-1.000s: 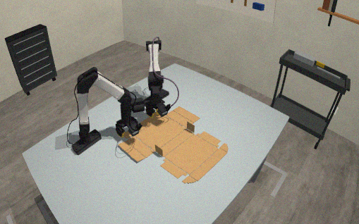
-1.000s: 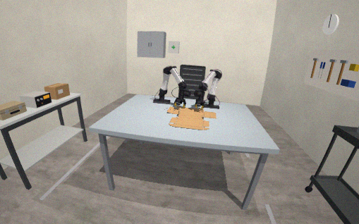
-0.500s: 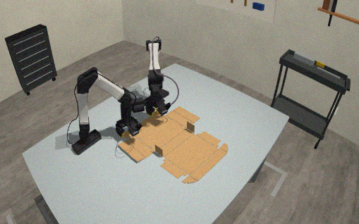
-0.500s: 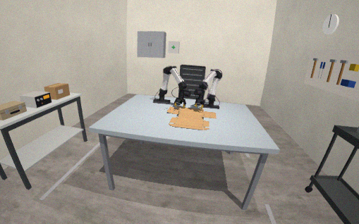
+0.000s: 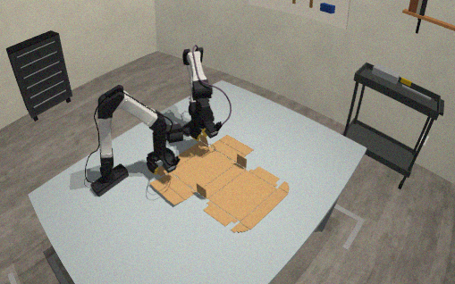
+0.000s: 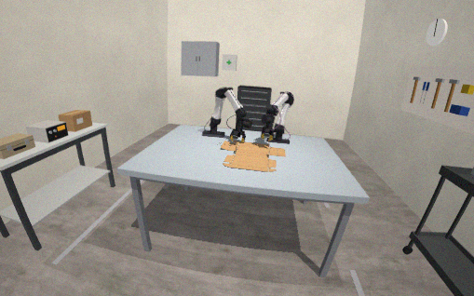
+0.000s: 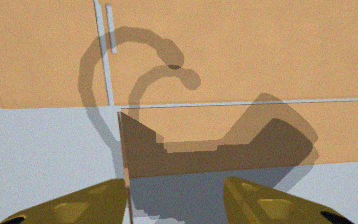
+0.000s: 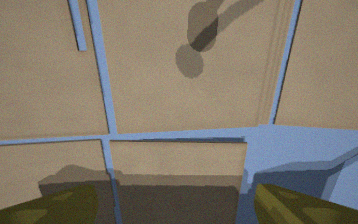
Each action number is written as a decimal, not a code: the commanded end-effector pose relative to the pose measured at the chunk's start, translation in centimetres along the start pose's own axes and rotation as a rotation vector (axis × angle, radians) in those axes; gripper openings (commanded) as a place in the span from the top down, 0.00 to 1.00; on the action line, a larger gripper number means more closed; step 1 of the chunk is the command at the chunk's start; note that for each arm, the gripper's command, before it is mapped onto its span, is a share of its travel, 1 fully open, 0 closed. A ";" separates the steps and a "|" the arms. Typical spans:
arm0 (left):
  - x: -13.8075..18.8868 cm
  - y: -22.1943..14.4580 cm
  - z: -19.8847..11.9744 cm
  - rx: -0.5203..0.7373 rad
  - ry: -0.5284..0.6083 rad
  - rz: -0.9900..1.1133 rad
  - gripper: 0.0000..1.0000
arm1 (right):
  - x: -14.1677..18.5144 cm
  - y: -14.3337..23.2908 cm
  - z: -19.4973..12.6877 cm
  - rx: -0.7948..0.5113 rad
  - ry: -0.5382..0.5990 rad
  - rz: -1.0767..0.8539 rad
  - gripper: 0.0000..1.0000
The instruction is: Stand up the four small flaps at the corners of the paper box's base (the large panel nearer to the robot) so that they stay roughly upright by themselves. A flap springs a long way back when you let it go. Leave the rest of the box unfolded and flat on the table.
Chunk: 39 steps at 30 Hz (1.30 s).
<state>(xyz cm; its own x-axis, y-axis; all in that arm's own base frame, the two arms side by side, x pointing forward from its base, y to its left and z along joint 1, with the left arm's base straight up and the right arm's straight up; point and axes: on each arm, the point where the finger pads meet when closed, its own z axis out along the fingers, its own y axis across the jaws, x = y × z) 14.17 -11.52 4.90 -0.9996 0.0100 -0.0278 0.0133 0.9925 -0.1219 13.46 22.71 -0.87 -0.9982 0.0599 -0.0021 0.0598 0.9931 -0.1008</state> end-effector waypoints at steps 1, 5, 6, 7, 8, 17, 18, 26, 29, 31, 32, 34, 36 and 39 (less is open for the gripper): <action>0.4 0.5 -0.7 0.002 0.017 0.032 0.50 | 0.4 -1.0 1.0 0.054 0.005 -0.004 0.23; 0.6 0.8 -0.6 -0.002 0.021 0.031 0.50 | 0.4 -1.0 1.0 0.054 0.005 -0.004 0.23; 0.6 0.8 -0.6 -0.002 0.021 0.031 0.50 | 0.4 -1.0 1.0 0.054 0.005 -0.004 0.23; 0.6 0.8 -0.6 -0.002 0.021 0.031 0.50 | 0.4 -1.0 1.0 0.054 0.005 -0.004 0.23; 0.6 0.5 -0.7 -0.004 0.022 0.044 0.49 | 0.4 -1.0 1.0 0.054 0.005 -0.004 0.23; 0.3 1.3 -0.9 -0.028 0.009 0.031 0.36 | 0.4 -1.0 1.0 0.054 0.005 -0.004 0.23; 0.5 1.6 -0.7 -0.035 0.015 0.031 0.35 | 0.4 -1.0 1.0 0.054 0.005 -0.004 0.23; 0.9 3.3 -0.6 -0.068 0.028 0.030 0.26 | 0.4 -1.0 1.0 0.054 0.005 -0.004 0.23; 0.7 3.9 -0.8 -0.076 0.022 0.031 0.23 | 0.4 -1.0 1.0 0.054 0.005 -0.004 0.23; 0.8 4.4 -0.8 -0.084 0.025 0.031 0.23 | 0.4 -1.0 1.0 0.054 0.005 -0.004 0.23; 0.6 4.5 -0.9 -0.084 0.020 0.031 0.23 | 0.4 -1.0 1.0 0.054 0.005 -0.004 0.23; 0.7 4.8 -0.8 -0.090 0.024 0.031 0.23 | 0.4 -1.0 1.0 0.054 0.005 -0.004 0.23; 0.7 5.0 -0.9 -0.094 0.023 0.031 0.23 | 0.4 -1.0 1.0 0.054 0.005 -0.004 0.23; 0.6 4.8 -1.0 -0.083 0.021 0.031 0.23 | 0.4 -1.0 1.0 0.054 0.005 -0.004 0.23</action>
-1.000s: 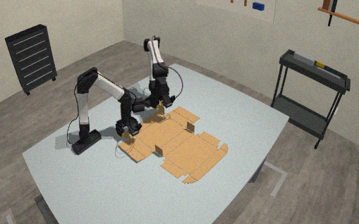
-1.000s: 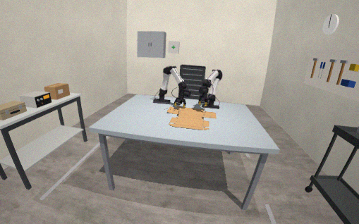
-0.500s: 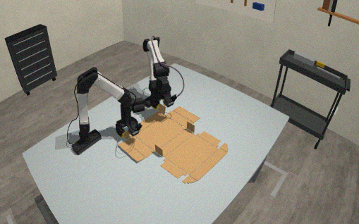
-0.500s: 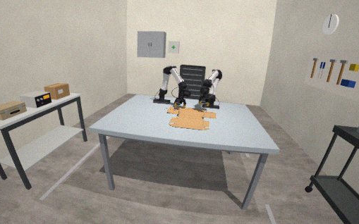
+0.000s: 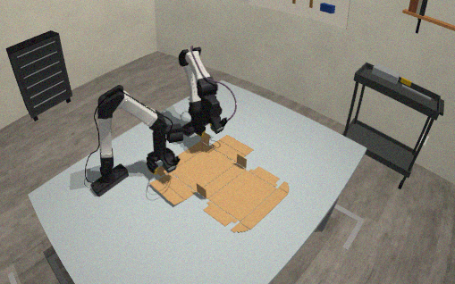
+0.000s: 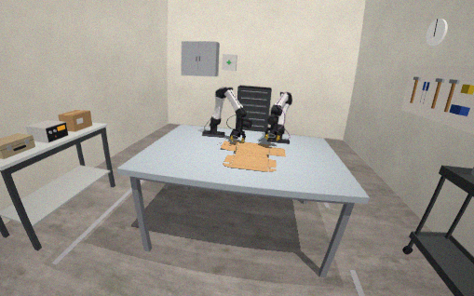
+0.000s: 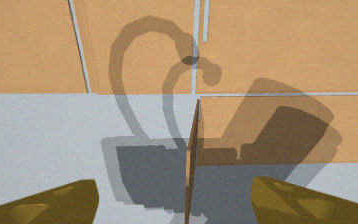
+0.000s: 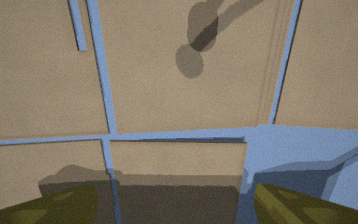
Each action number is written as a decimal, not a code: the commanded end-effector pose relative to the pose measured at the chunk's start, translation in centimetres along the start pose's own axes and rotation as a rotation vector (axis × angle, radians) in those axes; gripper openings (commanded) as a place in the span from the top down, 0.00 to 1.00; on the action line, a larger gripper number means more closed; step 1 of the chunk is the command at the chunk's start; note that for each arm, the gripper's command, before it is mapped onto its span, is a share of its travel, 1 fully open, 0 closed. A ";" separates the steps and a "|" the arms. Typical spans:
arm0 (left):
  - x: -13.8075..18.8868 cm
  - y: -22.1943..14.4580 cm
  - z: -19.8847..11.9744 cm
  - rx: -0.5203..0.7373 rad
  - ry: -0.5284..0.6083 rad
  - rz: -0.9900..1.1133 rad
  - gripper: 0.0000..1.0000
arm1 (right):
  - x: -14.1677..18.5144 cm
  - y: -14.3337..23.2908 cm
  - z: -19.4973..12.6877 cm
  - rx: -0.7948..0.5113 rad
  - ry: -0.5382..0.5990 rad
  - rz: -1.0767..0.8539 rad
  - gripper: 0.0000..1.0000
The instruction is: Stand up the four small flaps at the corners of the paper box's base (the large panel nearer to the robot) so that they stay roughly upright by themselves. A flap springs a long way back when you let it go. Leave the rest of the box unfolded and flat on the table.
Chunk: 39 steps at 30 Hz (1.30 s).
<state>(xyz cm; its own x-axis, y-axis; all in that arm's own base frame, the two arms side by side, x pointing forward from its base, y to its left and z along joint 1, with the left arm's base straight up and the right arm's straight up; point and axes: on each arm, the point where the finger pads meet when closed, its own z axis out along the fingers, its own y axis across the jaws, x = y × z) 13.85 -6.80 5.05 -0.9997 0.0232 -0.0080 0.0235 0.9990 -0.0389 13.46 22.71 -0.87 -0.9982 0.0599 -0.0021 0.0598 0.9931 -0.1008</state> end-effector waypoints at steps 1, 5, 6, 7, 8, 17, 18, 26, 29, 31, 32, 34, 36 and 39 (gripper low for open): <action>0.2 0.2 -0.2 0.000 -0.001 0.020 0.23 | 0.4 -1.0 1.0 0.054 0.005 -0.004 0.23; 0.4 0.3 0.3 -0.005 0.007 0.022 0.23 | 0.4 -1.0 1.0 0.054 0.005 -0.004 0.23; 0.1 0.2 0.5 -0.003 -0.001 0.022 0.23 | 0.4 -1.0 1.0 0.054 0.005 -0.004 0.23; 0.2 0.2 0.8 -0.008 0.006 0.023 0.23 | 0.4 -1.0 1.0 0.054 0.005 -0.004 0.23; 0.2 0.3 1.0 -0.013 0.005 0.022 0.23 | 0.4 -1.0 1.0 0.054 0.005 -0.004 0.23; 0.3 0.3 4.3 -0.026 0.004 0.019 0.23 | 0.4 -1.0 1.0 0.054 0.005 -0.004 0.23; 0.3 0.3 4.3 -0.026 0.004 0.019 0.23 | 0.4 -1.0 1.0 0.054 0.005 -0.004 0.23; -0.3 -0.1 4.5 -0.018 -0.013 0.020 0.23 | 0.4 -1.0 1.0 0.054 0.005 -0.004 0.23; -0.5 -0.1 4.5 -0.028 -0.018 0.020 0.23 | 0.4 -1.0 1.0 0.054 0.005 -0.004 0.23; -0.8 -0.3 4.3 -0.036 -0.027 0.017 0.23 | 0.4 -1.0 1.0 0.054 0.005 -0.004 0.23; -0.9 -0.3 4.3 -0.042 -0.029 0.017 0.23 | 0.4 -1.0 1.0 0.054 0.005 -0.004 0.23; -0.9 -0.3 4.4 -0.052 -0.029 0.017 0.23 | 0.4 -1.0 1.0 0.054 0.005 -0.004 0.23; -0.9 -0.3 4.4 -0.052 -0.029 0.017 0.23 | 0.4 -1.0 1.0 0.054 0.005 -0.004 0.23; -0.4 0.0 4.6 -0.064 -0.015 0.012 0.23 | 0.4 -1.0 1.0 0.054 0.005 -0.004 0.23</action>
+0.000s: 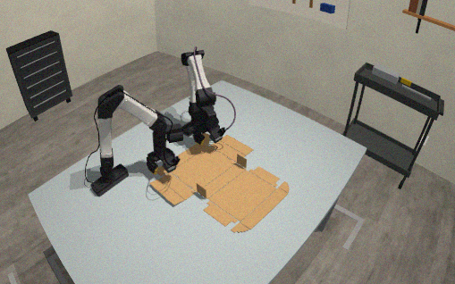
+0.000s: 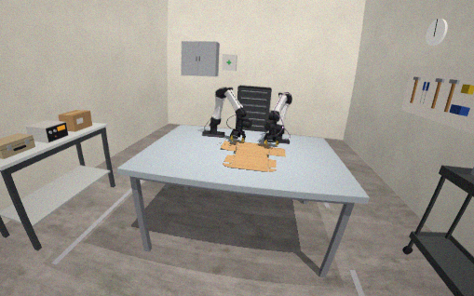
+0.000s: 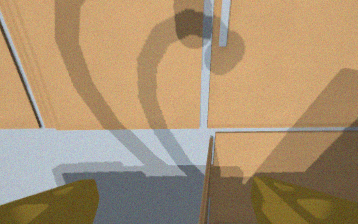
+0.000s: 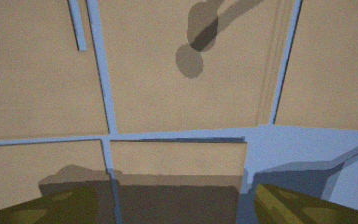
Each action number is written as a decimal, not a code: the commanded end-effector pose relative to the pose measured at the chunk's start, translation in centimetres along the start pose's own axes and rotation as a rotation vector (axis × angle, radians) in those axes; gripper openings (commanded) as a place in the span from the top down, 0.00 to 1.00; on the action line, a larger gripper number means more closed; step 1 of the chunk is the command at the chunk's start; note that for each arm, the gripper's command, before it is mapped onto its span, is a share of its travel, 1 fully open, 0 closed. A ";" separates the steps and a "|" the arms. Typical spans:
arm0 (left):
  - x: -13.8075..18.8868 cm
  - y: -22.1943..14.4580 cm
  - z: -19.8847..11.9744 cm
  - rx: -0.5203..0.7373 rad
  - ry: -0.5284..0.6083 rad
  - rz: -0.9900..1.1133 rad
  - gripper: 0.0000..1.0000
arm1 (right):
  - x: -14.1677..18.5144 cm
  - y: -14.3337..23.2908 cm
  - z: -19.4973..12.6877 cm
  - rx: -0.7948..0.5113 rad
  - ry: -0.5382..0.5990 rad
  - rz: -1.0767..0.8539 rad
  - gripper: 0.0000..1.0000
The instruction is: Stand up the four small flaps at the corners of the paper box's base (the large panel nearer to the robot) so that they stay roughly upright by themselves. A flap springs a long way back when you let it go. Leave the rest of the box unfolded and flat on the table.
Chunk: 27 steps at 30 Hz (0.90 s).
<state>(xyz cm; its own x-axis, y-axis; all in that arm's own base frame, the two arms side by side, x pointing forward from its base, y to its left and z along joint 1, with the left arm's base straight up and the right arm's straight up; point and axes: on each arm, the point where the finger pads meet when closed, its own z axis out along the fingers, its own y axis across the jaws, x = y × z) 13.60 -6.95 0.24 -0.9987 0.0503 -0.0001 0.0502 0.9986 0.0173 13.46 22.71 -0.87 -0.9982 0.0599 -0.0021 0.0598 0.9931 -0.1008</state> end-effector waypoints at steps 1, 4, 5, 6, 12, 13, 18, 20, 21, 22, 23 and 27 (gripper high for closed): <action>-0.7 0.0 -0.2 -0.007 -0.025 -0.015 0.23 | 0.4 -1.0 1.0 0.054 0.005 -0.004 0.23; -1.0 -0.2 -0.4 -0.016 -0.030 -0.011 0.23 | 0.4 -1.0 1.0 0.054 0.005 -0.004 0.23; -1.0 -0.2 -0.4 -0.025 -0.029 -0.011 0.23 | 0.4 -1.0 1.0 0.054 0.005 -0.004 0.23; -0.9 -0.2 -0.3 -0.036 -0.027 -0.011 0.23 | 0.4 -1.0 1.0 0.054 0.005 -0.004 0.23; -0.4 0.0 0.4 -0.103 -0.016 -0.011 0.23 | 0.4 -1.0 1.0 0.054 0.005 -0.004 0.23; -0.4 0.0 0.4 -0.103 -0.016 -0.011 0.23 | 0.4 -1.0 1.0 0.054 0.005 -0.004 0.23; 0.0 0.2 0.7 -0.115 -0.006 -0.010 0.23 | 0.4 -0.9 1.0 0.049 0.004 -0.004 0.23; -0.1 0.2 0.7 -0.115 -0.006 -0.013 0.23 | -0.1 -0.2 -0.1 -0.029 -0.010 -0.002 0.23; -0.1 0.2 0.7 -0.115 -0.006 -0.013 0.23 | 0.0 -0.2 -0.2 -0.049 -0.005 -0.002 0.23; -0.1 0.2 0.7 -0.115 -0.006 -0.013 0.23 | 0.0 -0.2 -0.2 -0.069 -0.005 -0.002 0.23; -0.1 0.2 0.7 -0.115 -0.006 -0.013 0.23 | 0.0 -0.2 -0.3 -0.087 -0.005 -0.002 0.23; -0.1 0.2 0.7 -0.115 -0.006 -0.013 0.23 | 0.2 -0.7 -0.3 -0.107 -0.005 0.001 0.23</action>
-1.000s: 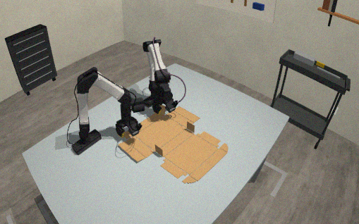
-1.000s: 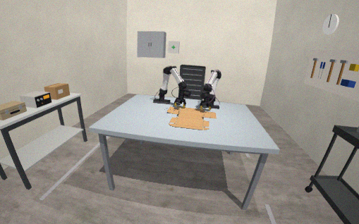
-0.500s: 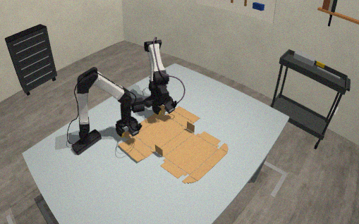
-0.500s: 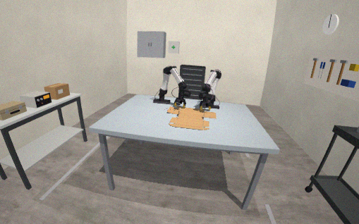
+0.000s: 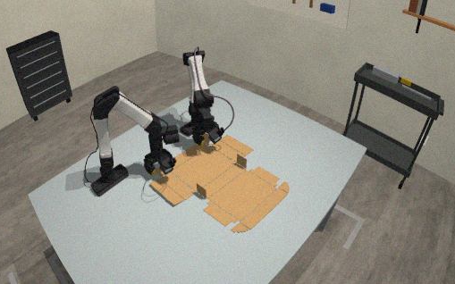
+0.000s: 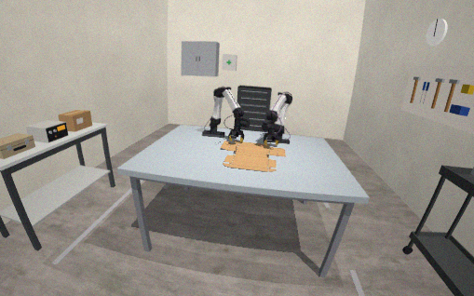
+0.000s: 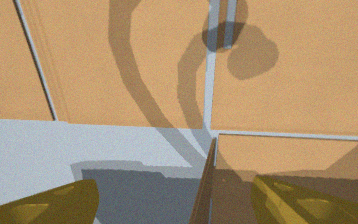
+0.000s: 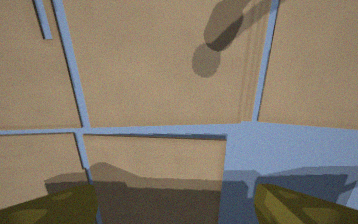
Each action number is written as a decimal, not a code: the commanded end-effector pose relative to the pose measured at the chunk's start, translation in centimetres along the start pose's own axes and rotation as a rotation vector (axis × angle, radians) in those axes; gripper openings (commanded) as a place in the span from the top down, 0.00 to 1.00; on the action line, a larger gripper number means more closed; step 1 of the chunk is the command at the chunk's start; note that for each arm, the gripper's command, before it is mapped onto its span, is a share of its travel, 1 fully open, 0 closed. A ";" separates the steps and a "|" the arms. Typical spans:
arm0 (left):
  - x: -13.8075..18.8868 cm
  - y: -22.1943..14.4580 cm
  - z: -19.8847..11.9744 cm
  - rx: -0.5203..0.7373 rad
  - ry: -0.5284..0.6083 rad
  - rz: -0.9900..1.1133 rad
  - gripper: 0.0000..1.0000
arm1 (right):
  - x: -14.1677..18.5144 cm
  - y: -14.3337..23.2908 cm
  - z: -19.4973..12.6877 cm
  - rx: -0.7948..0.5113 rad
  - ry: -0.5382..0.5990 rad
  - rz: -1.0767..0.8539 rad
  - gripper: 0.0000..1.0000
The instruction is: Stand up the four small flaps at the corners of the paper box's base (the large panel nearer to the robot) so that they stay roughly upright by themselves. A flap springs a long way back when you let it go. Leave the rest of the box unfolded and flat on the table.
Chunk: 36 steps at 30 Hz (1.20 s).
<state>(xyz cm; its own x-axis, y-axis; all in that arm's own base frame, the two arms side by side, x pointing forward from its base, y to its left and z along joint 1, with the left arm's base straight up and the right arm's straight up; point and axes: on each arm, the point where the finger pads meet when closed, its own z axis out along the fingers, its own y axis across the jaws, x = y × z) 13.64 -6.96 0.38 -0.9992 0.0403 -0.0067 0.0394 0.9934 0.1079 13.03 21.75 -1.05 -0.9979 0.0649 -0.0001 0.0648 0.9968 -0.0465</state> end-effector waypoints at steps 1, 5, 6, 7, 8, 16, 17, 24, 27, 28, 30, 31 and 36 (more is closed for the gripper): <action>0.0 0.1 0.8 -0.024 0.000 -0.003 0.23 | -0.2 0.3 -0.5 -0.055 -0.007 -0.004 0.23; 0.0 0.1 0.9 -0.024 0.001 -0.003 0.23 | -0.7 1.5 -1.5 -0.096 -0.023 -0.007 0.23; 0.0 0.1 0.9 -0.024 0.001 -0.003 0.23 | -0.3 0.6 -0.9 -0.080 -0.010 -0.005 0.23; 0.0 0.1 0.9 -0.024 0.001 -0.003 0.23 | -0.2 0.3 -0.8 -0.086 -0.007 -0.005 0.23; 0.0 0.1 0.9 -0.024 0.001 -0.003 0.23 | -0.2 0.3 -1.0 -0.098 -0.008 -0.005 0.23; 0.0 0.1 0.9 -0.024 0.001 -0.003 0.23 | -0.6 1.2 -2.0 -0.164 -0.019 -0.009 0.23; 0.0 0.1 0.9 -0.024 0.001 -0.003 0.23 | -0.4 1.1 -1.5 -0.148 -0.009 -0.012 0.23; 0.0 0.1 0.9 -0.024 0.001 -0.003 0.23 | -0.3 0.8 -0.7 -0.134 0.002 -0.008 0.23; 0.0 0.1 0.9 -0.024 0.001 -0.003 0.23 | -0.4 0.8 -0.7 -0.146 0.000 -0.005 0.23; 0.0 0.1 0.9 -0.024 0.001 -0.003 0.23 | -0.5 1.0 -0.6 -0.149 0.000 -0.005 0.23; 0.0 0.1 0.9 -0.024 0.001 -0.003 0.23 | -0.5 1.2 -0.3 -0.149 0.003 -0.007 0.23; 0.0 0.1 0.9 -0.024 0.001 -0.003 0.23 | -0.5 1.3 -0.4 -0.157 0.000 -0.007 0.23; 0.0 0.1 0.9 -0.024 0.001 -0.003 0.23 | -0.6 1.3 -0.3 -0.164 0.000 -0.005 0.23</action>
<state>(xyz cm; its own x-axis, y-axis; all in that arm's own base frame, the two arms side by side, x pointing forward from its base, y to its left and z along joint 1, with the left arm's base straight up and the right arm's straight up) 13.64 -6.96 0.38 -0.9992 0.0391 -0.0067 0.0382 0.9934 0.1080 13.35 22.72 -0.80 -0.9982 0.0592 0.0027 0.0592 0.9940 0.0923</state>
